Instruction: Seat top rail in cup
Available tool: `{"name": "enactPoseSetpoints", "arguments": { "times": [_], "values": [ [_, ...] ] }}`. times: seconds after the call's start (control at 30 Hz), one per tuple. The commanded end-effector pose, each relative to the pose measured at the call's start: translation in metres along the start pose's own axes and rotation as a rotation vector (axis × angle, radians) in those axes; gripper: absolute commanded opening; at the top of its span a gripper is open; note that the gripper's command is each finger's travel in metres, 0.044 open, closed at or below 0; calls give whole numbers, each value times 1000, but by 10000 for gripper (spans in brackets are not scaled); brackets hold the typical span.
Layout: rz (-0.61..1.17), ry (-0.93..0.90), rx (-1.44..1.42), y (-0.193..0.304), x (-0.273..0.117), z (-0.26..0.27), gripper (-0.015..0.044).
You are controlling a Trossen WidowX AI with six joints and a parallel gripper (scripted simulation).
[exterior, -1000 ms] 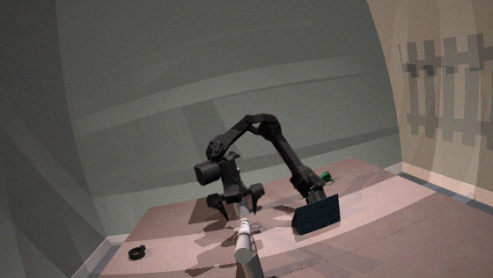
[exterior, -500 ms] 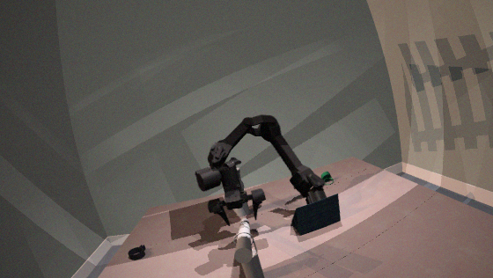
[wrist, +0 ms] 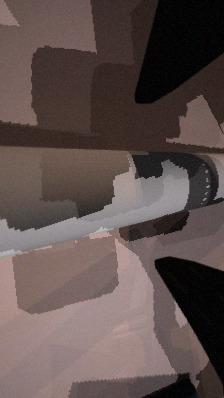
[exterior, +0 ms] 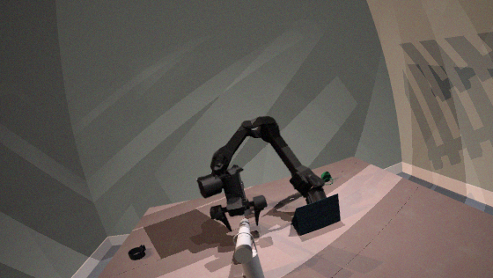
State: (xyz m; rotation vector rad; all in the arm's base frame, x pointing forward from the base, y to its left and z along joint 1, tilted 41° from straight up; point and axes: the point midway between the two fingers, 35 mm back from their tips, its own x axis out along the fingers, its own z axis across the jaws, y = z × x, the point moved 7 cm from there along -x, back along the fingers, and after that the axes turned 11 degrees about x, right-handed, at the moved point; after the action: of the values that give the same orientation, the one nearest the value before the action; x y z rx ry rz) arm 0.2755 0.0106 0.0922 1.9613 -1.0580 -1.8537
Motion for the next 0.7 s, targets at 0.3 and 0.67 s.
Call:
{"name": "enactPoseSetpoints", "arguments": {
  "times": [0.3,0.67],
  "values": [
    [7,0,-4,2,20,2,440],
    [7,0,-4,2,20,2,151]
  ]
}}
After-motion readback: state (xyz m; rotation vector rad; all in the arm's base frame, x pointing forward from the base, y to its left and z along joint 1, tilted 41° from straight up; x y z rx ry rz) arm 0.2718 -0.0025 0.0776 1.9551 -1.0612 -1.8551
